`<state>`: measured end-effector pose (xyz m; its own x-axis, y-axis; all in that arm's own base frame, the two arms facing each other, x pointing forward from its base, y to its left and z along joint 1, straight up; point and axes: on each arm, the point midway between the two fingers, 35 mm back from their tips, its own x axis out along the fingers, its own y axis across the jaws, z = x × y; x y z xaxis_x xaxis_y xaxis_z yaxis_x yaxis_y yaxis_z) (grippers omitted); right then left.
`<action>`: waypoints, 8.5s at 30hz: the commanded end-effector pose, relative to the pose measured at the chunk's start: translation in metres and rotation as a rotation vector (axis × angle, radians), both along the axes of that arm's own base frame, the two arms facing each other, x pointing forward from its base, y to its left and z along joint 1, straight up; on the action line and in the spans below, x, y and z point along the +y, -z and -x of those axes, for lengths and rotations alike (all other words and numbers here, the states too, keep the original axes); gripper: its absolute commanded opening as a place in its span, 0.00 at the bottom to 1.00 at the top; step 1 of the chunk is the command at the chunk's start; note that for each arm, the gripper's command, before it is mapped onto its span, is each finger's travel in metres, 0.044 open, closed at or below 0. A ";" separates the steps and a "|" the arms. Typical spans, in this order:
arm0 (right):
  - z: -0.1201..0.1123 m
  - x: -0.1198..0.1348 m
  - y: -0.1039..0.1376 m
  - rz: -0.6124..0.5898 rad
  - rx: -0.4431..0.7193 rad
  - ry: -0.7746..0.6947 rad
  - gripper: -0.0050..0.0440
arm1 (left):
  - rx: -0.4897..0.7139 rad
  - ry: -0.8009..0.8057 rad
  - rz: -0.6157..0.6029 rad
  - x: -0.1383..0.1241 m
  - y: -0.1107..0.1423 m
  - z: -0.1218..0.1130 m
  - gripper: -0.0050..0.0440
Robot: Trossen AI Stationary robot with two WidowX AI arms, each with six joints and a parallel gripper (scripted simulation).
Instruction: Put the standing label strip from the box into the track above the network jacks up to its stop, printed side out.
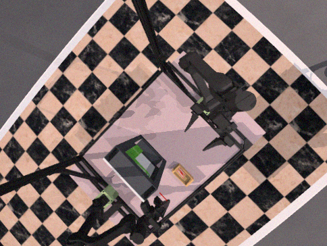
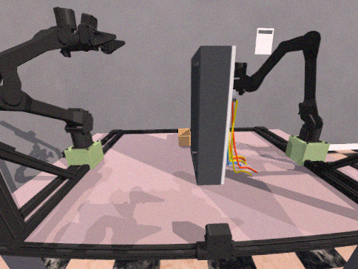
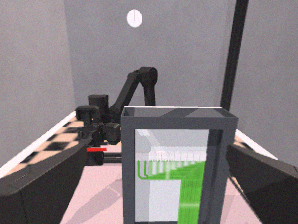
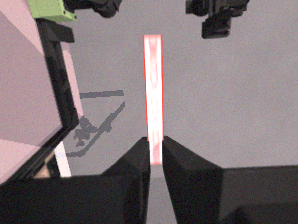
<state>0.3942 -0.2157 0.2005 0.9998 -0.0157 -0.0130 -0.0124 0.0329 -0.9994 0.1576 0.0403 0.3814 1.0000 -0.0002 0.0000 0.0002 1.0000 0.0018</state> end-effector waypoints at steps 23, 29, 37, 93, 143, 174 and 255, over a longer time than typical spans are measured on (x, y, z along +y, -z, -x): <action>0.055 0.055 -0.005 0.043 -0.026 0.009 0.00 | -0.001 0.000 -0.004 -0.001 -0.002 0.000 1.00; 0.066 0.072 -0.001 0.047 -0.027 -0.009 0.00 | -0.001 0.000 -0.004 -0.001 -0.002 0.000 1.00; 0.071 0.080 0.002 0.048 -0.027 -0.016 0.00 | -0.001 0.000 -0.004 -0.001 -0.002 0.000 1.00; 0.071 0.080 0.000 0.045 0.059 -0.019 0.00 | -0.001 0.000 -0.004 -0.001 -0.002 0.000 1.00; 0.072 0.087 0.001 0.044 0.059 -0.021 0.00 | -0.001 0.000 -0.004 -0.001 -0.002 0.000 1.00; 0.071 0.090 -0.004 0.044 0.059 -0.021 0.00 | -0.001 0.000 -0.004 -0.001 -0.002 0.000 1.00; 0.073 0.103 -0.001 0.043 0.059 -0.021 0.00 | -0.001 0.000 -0.004 -0.001 -0.002 0.000 1.00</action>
